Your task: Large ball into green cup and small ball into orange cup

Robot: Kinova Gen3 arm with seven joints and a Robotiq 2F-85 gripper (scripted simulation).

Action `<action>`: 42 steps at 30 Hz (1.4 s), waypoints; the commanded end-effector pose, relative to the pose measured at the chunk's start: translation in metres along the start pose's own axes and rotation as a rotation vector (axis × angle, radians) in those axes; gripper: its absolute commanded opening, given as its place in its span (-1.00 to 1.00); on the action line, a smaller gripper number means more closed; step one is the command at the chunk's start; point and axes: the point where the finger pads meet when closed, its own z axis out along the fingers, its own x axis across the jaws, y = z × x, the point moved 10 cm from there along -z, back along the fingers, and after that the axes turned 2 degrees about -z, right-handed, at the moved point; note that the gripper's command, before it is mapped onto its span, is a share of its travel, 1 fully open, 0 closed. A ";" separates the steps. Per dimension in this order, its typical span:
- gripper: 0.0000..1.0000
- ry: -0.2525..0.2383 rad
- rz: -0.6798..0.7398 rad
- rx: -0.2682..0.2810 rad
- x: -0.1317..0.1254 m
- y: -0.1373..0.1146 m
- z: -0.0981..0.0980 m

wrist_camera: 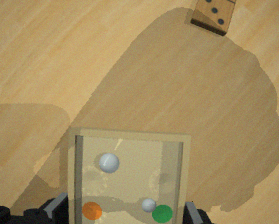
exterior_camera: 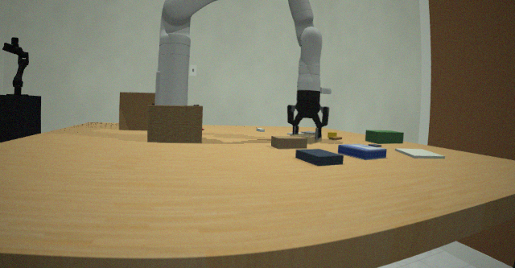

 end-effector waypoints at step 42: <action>0.48 0.000 0.000 0.000 0.000 0.000 -0.036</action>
